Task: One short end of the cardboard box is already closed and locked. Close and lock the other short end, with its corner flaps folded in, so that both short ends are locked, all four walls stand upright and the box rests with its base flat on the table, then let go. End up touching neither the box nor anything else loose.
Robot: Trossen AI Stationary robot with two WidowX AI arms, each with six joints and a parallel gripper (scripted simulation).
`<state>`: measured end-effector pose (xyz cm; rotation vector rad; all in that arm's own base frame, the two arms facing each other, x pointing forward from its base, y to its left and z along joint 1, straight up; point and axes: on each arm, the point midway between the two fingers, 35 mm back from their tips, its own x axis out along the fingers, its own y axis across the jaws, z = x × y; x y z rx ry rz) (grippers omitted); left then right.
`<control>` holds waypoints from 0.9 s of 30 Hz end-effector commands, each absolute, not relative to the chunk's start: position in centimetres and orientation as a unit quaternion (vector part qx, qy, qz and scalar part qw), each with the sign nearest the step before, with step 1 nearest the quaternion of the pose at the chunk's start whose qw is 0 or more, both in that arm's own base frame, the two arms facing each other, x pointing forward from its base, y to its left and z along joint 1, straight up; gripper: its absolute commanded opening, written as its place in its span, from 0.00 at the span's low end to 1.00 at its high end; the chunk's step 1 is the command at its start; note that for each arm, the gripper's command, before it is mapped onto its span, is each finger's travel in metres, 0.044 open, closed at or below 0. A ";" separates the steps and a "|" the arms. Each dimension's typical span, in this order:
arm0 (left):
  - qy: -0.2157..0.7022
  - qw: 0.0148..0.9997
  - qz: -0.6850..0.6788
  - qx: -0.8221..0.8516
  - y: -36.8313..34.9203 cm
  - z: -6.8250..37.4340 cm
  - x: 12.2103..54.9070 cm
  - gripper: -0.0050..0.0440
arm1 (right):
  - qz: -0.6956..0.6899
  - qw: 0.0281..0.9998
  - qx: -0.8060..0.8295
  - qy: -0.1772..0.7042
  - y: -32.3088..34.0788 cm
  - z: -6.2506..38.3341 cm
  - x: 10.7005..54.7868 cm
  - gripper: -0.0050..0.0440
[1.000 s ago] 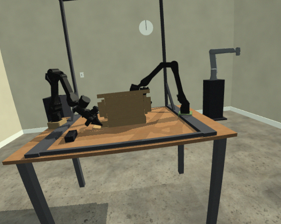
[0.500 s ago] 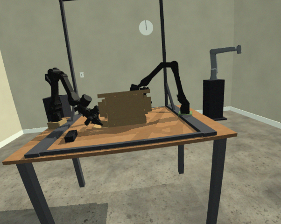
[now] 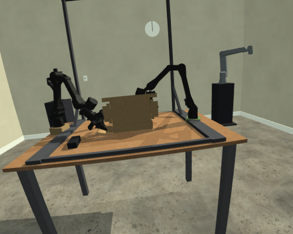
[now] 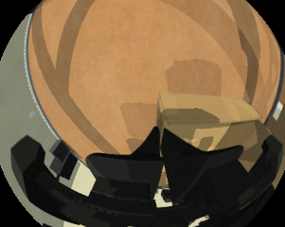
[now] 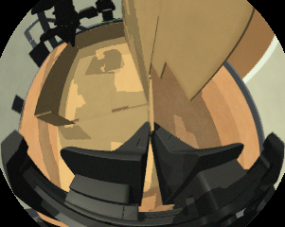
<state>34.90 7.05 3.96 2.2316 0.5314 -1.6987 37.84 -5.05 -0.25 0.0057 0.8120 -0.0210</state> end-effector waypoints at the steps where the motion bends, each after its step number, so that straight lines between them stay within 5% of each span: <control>1: 0.182 0.143 -0.584 0.778 7.1 4.3 35.2 0.11 | -0.023 0.919 0.008 0.393 -4.6 0.5 38.3 0.10; 27: 0.182 0.143 -0.583 0.779 7.1 4.3 35.2 0.11 | -0.075 0.909 0.033 0.408 -3.6 0.4 38.5 0.10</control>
